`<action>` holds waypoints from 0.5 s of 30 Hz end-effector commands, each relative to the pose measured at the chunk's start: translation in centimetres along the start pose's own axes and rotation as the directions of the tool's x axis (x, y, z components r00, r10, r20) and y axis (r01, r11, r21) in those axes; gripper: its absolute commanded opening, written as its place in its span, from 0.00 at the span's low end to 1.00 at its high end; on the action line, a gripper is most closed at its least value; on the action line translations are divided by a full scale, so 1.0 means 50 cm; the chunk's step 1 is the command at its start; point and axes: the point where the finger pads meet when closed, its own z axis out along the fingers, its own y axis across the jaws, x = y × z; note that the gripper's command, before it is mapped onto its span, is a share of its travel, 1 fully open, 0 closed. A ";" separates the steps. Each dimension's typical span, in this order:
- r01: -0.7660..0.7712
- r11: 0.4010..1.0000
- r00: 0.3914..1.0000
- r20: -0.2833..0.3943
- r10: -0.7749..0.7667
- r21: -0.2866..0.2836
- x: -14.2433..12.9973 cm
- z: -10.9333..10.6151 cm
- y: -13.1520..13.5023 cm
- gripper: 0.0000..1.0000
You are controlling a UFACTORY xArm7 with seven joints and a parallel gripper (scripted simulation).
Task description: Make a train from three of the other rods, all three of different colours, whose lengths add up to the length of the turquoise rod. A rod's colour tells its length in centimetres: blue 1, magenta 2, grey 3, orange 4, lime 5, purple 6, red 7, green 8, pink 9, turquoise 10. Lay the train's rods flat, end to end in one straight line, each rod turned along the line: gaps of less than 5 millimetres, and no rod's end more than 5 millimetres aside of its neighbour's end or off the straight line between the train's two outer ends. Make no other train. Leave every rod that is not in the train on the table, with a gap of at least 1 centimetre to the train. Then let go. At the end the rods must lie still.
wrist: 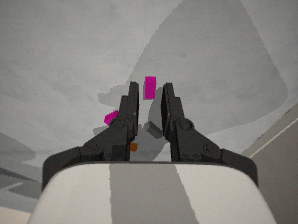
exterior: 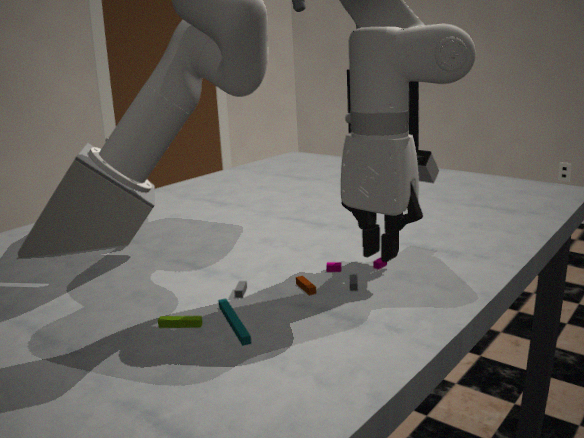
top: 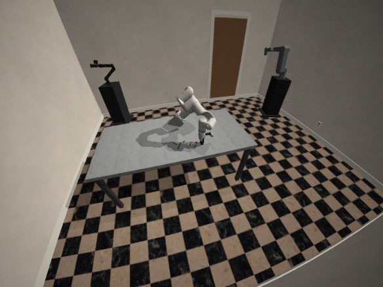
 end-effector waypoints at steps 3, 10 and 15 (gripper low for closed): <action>0.000 1.000 1.000 0.000 0.000 -0.002 0.000 0.002 0.002 0.24; 0.000 1.000 1.000 0.000 0.000 -0.002 0.000 0.014 0.002 0.24; 0.000 1.000 1.000 0.000 0.000 -0.002 0.000 0.019 0.002 0.24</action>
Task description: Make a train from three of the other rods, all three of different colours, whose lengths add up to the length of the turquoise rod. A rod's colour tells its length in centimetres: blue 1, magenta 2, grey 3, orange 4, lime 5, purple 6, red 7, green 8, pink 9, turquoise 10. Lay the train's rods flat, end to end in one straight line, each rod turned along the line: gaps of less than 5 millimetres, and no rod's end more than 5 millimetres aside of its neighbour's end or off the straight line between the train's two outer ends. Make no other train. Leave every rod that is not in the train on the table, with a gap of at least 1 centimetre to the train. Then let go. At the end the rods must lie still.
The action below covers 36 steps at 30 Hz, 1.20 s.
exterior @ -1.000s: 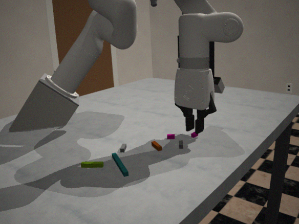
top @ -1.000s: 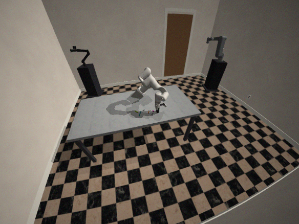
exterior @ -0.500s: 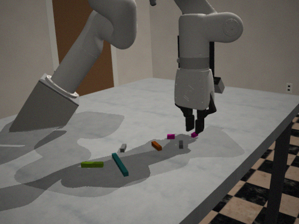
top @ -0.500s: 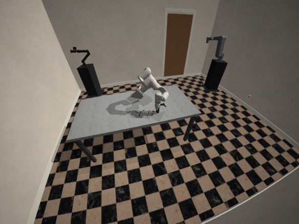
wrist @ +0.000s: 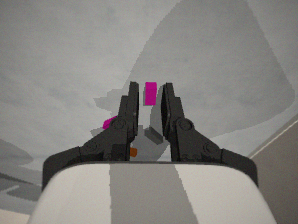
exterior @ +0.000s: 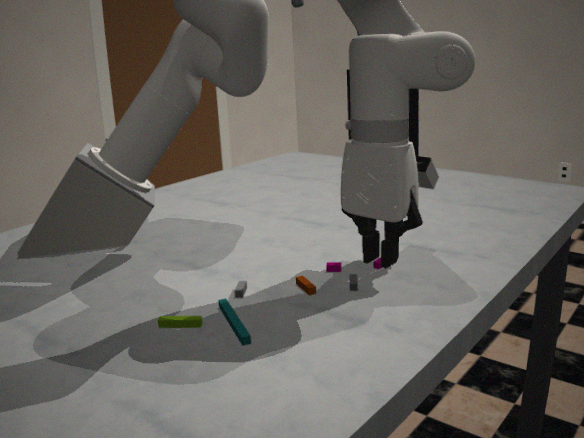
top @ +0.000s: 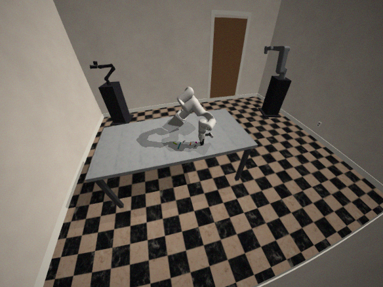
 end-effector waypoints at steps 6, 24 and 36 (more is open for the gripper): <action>0.000 1.000 1.000 0.000 0.000 -0.003 0.000 0.007 0.002 0.24; 0.000 1.000 1.000 0.000 0.000 -0.003 0.000 0.008 0.002 0.24; 0.000 1.000 1.000 0.000 0.000 -0.003 0.000 0.008 0.002 0.24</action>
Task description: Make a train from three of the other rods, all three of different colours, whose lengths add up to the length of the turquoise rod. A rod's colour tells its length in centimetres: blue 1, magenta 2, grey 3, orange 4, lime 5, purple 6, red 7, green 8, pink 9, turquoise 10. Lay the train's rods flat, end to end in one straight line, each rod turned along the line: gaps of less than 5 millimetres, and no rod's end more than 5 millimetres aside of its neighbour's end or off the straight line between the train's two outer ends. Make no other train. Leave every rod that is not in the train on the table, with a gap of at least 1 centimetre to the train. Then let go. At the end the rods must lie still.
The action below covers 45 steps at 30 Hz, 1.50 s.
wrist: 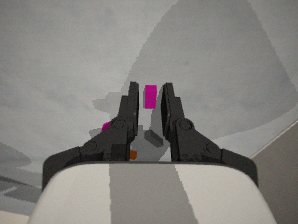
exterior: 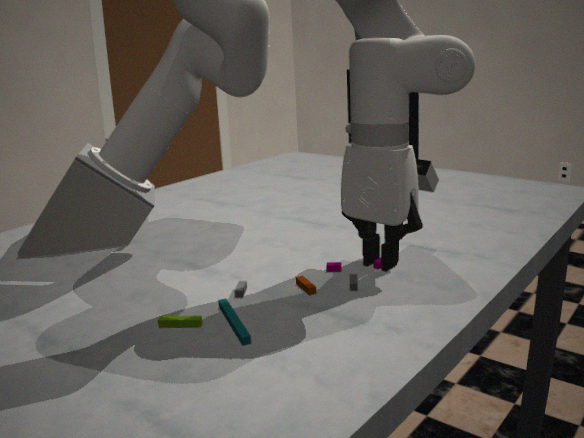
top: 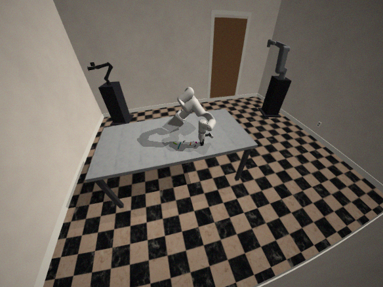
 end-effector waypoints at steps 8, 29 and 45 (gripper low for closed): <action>0.000 1.000 1.000 0.000 0.000 -0.002 0.000 -0.002 0.002 0.24; 0.000 1.000 1.000 0.000 0.000 -0.002 0.000 -0.002 0.002 0.04; 0.000 1.000 1.000 0.000 0.000 -0.002 0.000 -0.002 0.002 0.04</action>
